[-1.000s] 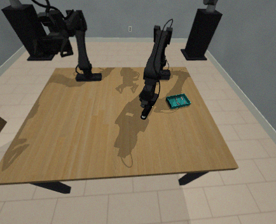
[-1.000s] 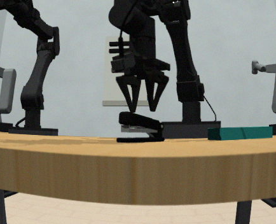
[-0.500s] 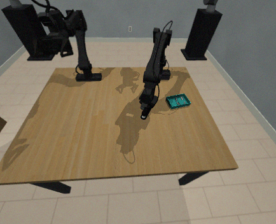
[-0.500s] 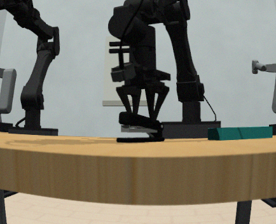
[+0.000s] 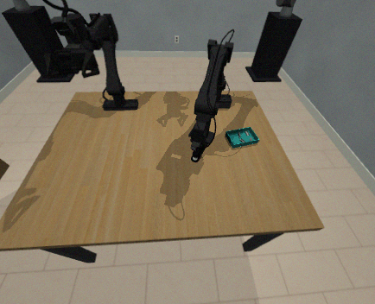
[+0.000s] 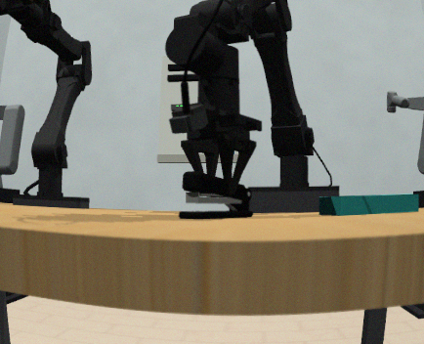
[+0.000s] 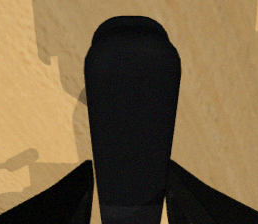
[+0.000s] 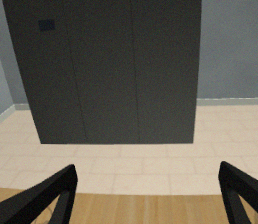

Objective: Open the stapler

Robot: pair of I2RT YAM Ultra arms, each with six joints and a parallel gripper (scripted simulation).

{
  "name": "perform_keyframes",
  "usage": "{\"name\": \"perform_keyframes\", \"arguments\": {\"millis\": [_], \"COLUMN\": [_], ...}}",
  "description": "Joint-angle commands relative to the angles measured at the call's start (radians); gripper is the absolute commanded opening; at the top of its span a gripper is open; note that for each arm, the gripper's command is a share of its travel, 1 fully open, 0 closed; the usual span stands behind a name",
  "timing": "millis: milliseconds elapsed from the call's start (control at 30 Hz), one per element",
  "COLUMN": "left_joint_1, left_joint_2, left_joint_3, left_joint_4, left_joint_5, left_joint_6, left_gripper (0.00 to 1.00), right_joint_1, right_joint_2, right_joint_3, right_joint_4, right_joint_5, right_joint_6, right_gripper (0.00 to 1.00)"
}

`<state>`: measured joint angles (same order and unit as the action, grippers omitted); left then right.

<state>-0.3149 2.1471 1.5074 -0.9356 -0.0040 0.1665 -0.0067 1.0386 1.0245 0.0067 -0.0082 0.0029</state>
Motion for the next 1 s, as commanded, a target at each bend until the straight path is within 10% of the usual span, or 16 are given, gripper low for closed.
{"name": "perform_keyframes", "arguments": {"millis": [0, 333, 433, 533, 967], "left_joint_1": [0.005, 0.002, 0.002, 0.005, 0.0], "left_joint_2": [-0.007, -0.008, -0.008, -0.021, -0.082], "left_joint_3": [-0.011, 0.0, 0.0, 0.0, 0.099], "left_joint_4": [0.021, 0.009, 0.009, 0.006, -0.143], "left_joint_5": [0.012, 0.004, 0.004, 0.004, 0.004], "left_joint_6": [0.008, 0.002, 0.002, 0.008, -0.018], "left_gripper": [0.33, 0.24, 0.0, 0.22, 0.22], "right_joint_1": [0.007, 0.007, 0.007, 0.007, 0.007], "right_joint_2": [0.006, 0.006, 0.006, 0.006, 0.006], "right_joint_3": [0.027, 0.027, 0.027, 0.027, 0.027], "right_joint_4": [-0.001, -0.001, -0.001, -0.001, -0.001], "right_joint_5": [0.008, 0.008, 0.008, 0.008, 0.008], "right_joint_6": [-0.003, -0.003, -0.003, -0.003, -0.003], "right_gripper": [1.0, 1.0, 1.0, 1.0, 1.0]}}
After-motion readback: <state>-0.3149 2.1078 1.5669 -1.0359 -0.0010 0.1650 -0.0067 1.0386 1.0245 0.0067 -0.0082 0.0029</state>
